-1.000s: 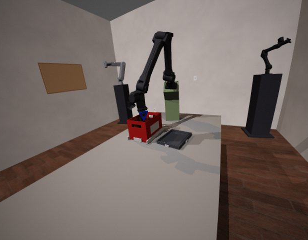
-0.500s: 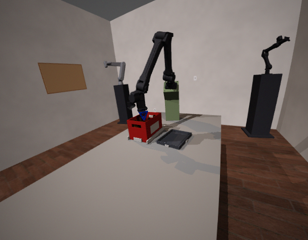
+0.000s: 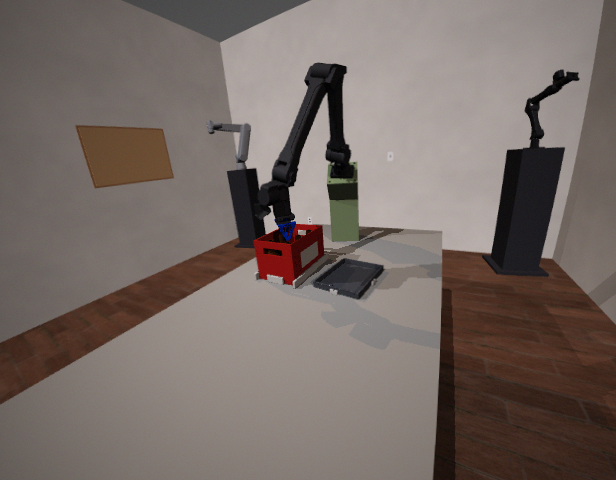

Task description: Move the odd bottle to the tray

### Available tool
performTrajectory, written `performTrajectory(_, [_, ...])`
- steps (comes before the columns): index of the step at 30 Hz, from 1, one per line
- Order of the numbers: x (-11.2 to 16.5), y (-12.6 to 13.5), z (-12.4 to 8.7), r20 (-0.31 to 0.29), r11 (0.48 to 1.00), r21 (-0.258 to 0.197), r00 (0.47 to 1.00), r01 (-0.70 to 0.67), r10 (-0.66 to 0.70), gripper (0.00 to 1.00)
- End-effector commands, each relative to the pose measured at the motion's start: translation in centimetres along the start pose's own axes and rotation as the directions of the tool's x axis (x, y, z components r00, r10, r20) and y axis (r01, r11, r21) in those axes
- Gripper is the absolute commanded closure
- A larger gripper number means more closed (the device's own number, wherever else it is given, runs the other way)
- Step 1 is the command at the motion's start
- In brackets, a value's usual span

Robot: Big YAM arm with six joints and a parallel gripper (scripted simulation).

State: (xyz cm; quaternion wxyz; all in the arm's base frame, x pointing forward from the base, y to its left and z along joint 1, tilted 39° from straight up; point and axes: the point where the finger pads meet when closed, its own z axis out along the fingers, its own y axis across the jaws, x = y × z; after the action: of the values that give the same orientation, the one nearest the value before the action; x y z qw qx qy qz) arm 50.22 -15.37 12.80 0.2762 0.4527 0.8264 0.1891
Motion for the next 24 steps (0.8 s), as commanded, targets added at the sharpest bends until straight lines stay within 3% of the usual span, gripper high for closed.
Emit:
performTrajectory(1, [0.32,0.35,0.07,0.001,1.000,-0.005,1.000,-0.004,0.004,0.39])
performTrajectory(24, [0.29,0.56,-0.35,0.010,1.000,-0.013,1.000,0.000,0.000,0.39])
